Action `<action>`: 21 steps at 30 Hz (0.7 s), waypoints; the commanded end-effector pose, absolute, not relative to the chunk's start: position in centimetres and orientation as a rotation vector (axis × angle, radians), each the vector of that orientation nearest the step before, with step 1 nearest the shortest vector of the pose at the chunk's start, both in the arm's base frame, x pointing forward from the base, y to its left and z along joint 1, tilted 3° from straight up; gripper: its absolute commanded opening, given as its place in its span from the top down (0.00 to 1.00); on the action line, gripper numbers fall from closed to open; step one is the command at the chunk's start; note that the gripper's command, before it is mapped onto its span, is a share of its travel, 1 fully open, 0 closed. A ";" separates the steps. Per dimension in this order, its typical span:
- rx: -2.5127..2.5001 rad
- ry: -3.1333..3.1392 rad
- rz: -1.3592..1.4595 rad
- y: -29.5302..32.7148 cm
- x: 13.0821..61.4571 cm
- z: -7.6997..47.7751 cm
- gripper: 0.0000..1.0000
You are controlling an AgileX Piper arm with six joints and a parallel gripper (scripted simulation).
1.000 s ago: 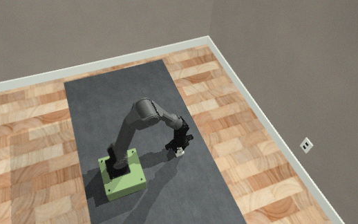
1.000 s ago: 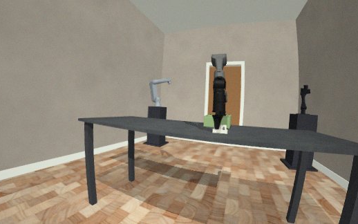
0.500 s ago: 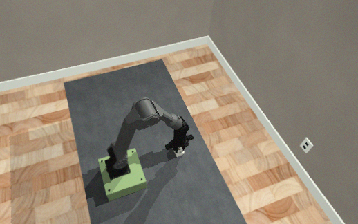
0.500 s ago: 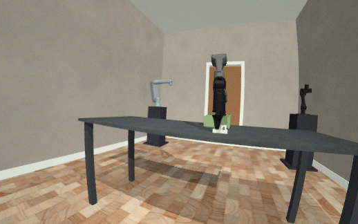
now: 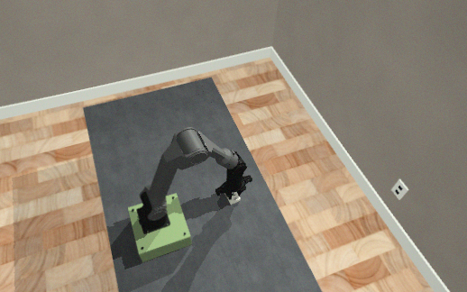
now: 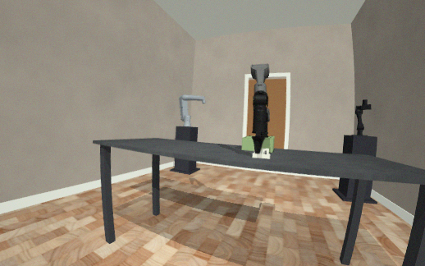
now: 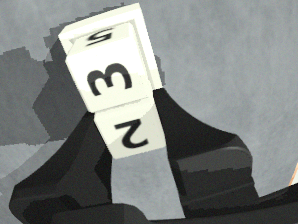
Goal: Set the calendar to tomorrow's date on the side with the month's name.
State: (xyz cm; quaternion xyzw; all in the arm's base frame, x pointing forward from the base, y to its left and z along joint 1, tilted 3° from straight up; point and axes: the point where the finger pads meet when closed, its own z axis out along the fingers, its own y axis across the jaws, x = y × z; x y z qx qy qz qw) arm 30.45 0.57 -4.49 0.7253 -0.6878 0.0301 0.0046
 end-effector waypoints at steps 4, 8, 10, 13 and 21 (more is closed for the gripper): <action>2.270 -2.155 0.094 0.5 30.4 -4.5 0.67; 2.274 -2.157 0.099 0.6 30.5 -3.7 0.67; 2.274 -2.157 0.099 0.7 30.5 -2.8 0.67; 2.275 -2.157 0.099 0.8 30.4 -0.8 0.67; 2.275 -2.157 0.099 1.0 30.2 3.6 0.67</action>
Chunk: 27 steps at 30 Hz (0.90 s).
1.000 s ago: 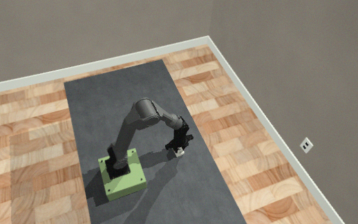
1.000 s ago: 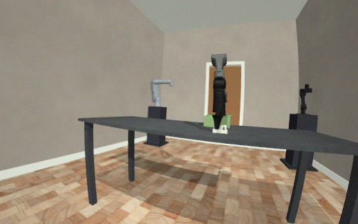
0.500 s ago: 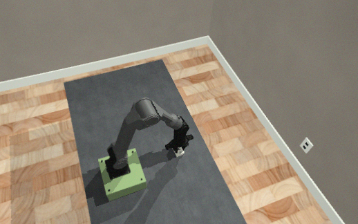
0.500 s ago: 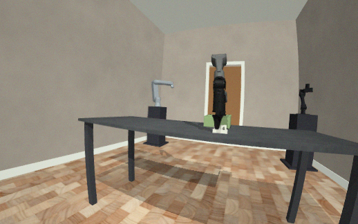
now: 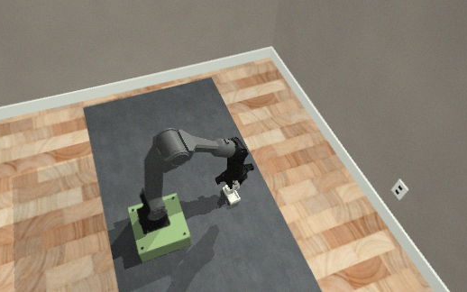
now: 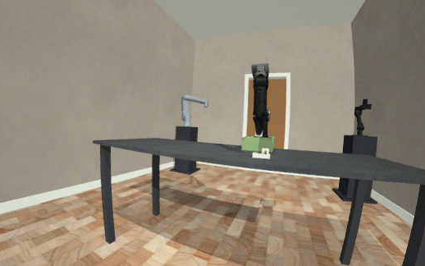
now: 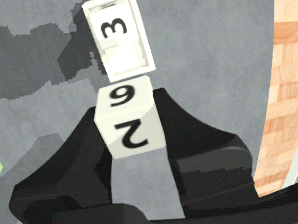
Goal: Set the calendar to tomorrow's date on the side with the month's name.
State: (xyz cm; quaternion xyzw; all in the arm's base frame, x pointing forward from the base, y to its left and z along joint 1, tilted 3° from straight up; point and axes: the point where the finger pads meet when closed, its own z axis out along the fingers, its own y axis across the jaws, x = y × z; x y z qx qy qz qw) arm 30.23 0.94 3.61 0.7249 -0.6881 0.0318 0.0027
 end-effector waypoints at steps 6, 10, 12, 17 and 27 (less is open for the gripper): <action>2.274 -2.157 0.099 1.0 30.2 5.6 0.67; 2.271 -2.155 0.094 1.0 30.1 5.5 0.67; 2.272 -2.155 0.094 1.0 30.1 5.5 0.67; 2.271 -2.155 0.094 1.0 30.1 5.5 0.67; 2.178 -2.252 0.095 1.0 30.1 5.5 0.67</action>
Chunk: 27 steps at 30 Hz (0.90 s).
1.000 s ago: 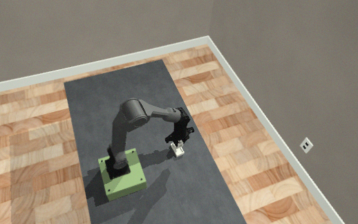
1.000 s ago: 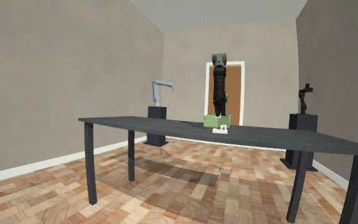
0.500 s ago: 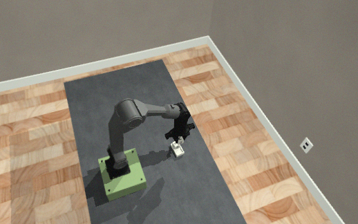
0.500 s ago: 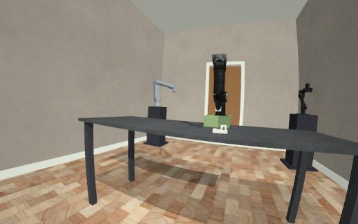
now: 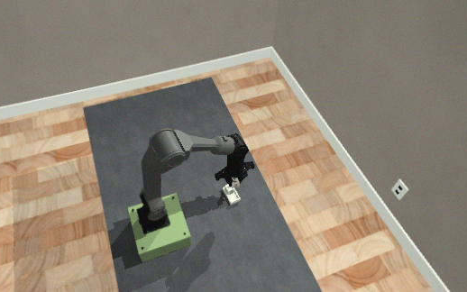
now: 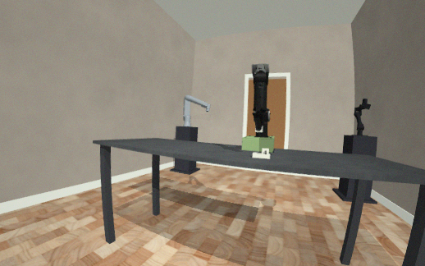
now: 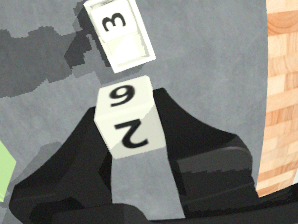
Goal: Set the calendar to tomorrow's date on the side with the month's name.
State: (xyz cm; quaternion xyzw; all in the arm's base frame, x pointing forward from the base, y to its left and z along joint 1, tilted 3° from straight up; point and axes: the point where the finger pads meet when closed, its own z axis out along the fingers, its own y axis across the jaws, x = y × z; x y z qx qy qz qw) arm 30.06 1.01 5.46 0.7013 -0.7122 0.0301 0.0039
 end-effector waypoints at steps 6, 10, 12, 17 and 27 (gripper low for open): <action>2.010 -2.409 0.096 1.0 30.1 5.5 0.67; 1.854 -2.537 0.097 1.0 30.1 5.5 0.67; 1.725 -2.629 0.097 1.0 30.1 5.5 0.67; 1.307 -2.871 0.096 1.0 30.1 5.5 0.67; 0.401 -3.146 0.085 1.0 30.1 5.5 0.67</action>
